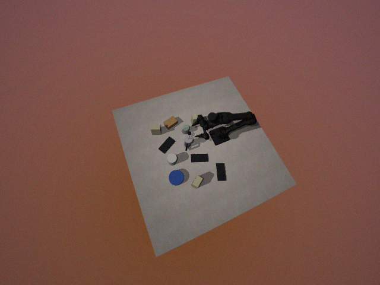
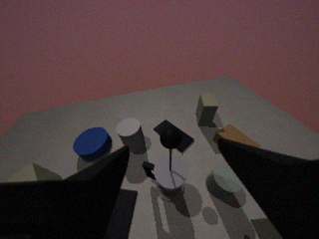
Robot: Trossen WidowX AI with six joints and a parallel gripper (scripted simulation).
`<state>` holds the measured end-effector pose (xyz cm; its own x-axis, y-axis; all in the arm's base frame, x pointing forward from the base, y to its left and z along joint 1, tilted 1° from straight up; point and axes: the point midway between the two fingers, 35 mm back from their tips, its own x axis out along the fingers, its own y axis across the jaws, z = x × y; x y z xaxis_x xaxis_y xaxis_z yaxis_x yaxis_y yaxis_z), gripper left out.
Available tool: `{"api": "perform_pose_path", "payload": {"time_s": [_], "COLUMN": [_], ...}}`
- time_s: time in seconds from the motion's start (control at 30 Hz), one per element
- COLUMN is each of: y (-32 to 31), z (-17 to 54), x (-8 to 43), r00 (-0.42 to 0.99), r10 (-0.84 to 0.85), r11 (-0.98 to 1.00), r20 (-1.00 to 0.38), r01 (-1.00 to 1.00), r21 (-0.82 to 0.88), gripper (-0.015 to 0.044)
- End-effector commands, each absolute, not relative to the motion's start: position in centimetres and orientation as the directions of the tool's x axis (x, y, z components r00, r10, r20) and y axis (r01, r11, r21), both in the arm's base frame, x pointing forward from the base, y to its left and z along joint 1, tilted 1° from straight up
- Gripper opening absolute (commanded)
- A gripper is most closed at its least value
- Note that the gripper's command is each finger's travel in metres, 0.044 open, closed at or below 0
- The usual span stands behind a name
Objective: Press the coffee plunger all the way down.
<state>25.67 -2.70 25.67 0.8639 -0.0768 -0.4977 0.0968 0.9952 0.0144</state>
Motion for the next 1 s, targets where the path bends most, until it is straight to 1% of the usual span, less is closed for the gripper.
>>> {"api": "perform_pose_path", "payload": {"time_s": [0.0, 0.77, 0.97], "y": [-2.8, -3.1, -3.1], "z": [25.2, 23.5, 23.5], "x": [25.9, 28.9, 28.9], "r00": [0.866, 0.867, 0.867], "r10": [-0.084, -0.082, -0.082], "r11": [0.995, 0.995, 0.995], "r20": [-0.493, -0.491, -0.491], "r01": [0.101, 0.099, 0.099], "r21": [0.008, 0.008, 0.008], "gripper": [0.044, 0.044, 0.0282]}}
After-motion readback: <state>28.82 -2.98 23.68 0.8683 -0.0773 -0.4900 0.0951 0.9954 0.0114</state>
